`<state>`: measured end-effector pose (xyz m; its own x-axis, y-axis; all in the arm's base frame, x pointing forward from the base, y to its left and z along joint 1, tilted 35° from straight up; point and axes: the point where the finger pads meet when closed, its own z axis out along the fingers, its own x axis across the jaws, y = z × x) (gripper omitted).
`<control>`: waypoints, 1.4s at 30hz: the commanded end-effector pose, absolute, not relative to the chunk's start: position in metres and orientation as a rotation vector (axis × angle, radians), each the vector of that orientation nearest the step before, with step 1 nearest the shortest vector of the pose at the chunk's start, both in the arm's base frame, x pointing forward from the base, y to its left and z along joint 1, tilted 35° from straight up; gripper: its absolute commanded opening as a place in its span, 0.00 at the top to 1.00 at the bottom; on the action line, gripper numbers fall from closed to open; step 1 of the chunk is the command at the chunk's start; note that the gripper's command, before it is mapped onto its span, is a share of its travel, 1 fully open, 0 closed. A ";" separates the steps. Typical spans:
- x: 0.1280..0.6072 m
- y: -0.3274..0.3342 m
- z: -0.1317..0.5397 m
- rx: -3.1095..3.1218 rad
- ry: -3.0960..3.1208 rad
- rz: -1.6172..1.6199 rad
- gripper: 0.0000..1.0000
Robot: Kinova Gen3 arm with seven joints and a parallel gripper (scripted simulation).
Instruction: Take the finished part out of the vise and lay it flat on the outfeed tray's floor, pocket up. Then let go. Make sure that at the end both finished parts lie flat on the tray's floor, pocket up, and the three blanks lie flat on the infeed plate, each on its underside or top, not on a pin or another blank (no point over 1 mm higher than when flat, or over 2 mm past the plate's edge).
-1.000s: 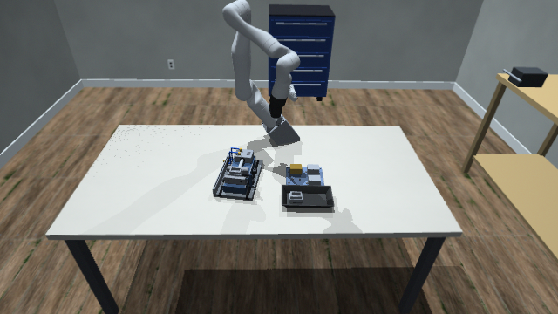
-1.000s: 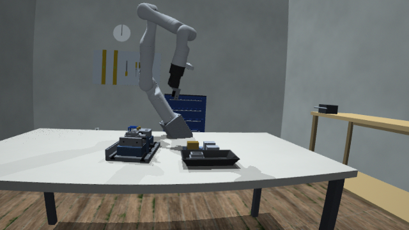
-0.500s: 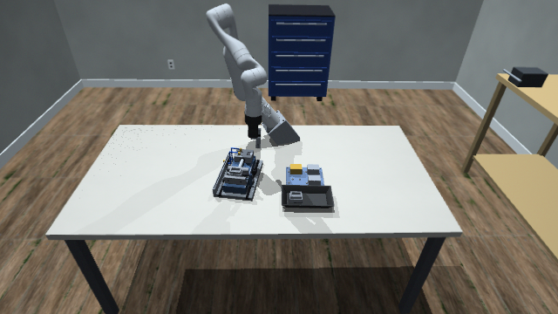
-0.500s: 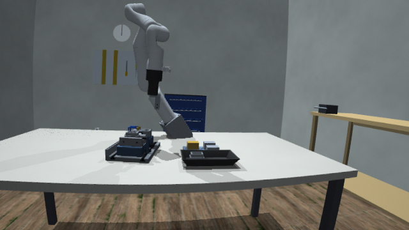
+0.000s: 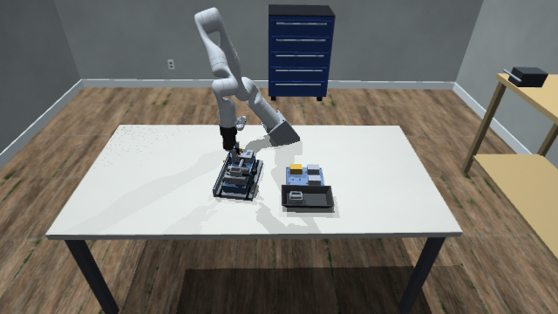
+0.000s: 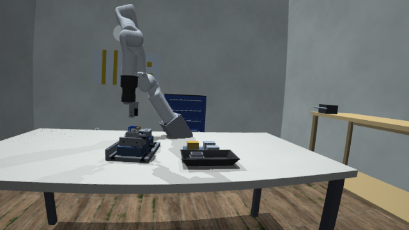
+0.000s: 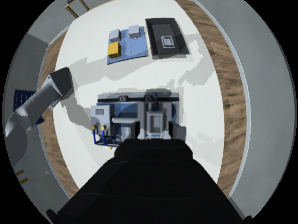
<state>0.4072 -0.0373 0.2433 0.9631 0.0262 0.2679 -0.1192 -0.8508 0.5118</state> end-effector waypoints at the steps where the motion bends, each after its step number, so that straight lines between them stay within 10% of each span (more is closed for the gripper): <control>1: 0.408 -0.045 0.245 2.566 -0.071 0.361 0.00; 7: 0.408 -0.045 0.245 2.566 -0.071 0.361 0.00; 8: 0.408 -0.045 0.245 2.566 -0.071 0.361 1.00; 42: 0.408 -0.045 0.245 2.566 -0.071 0.361 1.00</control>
